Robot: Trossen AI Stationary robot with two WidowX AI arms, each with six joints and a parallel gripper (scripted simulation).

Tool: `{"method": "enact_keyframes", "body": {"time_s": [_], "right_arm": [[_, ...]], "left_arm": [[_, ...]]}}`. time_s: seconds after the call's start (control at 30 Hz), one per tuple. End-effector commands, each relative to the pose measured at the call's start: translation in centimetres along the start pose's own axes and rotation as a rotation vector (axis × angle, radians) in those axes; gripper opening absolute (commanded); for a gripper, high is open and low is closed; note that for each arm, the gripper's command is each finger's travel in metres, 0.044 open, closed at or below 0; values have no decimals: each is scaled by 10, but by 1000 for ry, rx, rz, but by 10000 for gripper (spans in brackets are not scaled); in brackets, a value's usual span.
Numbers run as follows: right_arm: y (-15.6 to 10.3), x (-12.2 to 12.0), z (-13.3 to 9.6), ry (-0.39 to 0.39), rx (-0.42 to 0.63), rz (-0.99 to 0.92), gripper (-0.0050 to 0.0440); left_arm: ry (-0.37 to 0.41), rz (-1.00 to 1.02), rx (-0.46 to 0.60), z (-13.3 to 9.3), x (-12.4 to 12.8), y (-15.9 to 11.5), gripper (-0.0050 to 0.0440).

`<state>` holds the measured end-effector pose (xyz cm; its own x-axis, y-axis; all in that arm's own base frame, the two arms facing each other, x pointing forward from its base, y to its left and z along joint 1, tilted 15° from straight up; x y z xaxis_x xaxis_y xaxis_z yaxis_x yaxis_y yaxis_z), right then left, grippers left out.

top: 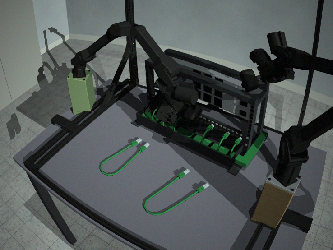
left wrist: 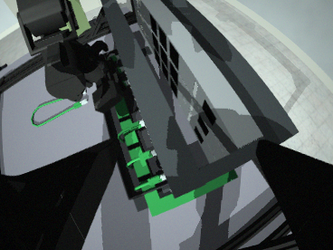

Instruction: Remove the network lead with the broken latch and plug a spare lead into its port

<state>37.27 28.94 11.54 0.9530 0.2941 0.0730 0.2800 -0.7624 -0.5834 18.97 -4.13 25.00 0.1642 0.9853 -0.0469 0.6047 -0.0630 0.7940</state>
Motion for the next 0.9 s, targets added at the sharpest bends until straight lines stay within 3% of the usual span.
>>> {"method": "enact_keyframes", "body": {"time_s": [0.0,0.07,0.1,0.87], "right_arm": [[0,0,0,0,0,0,0],[0,0,0,0,0,0,0],[0,0,0,0,0,0,55],[0,0,0,0,0,0,55]], "left_arm": [[0,0,0,0,0,0,440],[0,0,0,0,0,0,440],[0,0,0,0,0,0,440],[0,0,0,0,0,0,440]]}}
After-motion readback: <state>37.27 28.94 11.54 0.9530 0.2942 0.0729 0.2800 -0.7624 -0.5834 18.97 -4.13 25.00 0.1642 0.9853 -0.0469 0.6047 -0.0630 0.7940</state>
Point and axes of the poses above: on each arm, the point midway between the two fingers, 35 mm back from their tips, its own z axis out along the fingers, its own x axis across the jaws, y = z × x, the point moved 10 cm from there along -z, back along the fingers, and after that the axes turned 14 degrees about z, right-handed, at the moved point
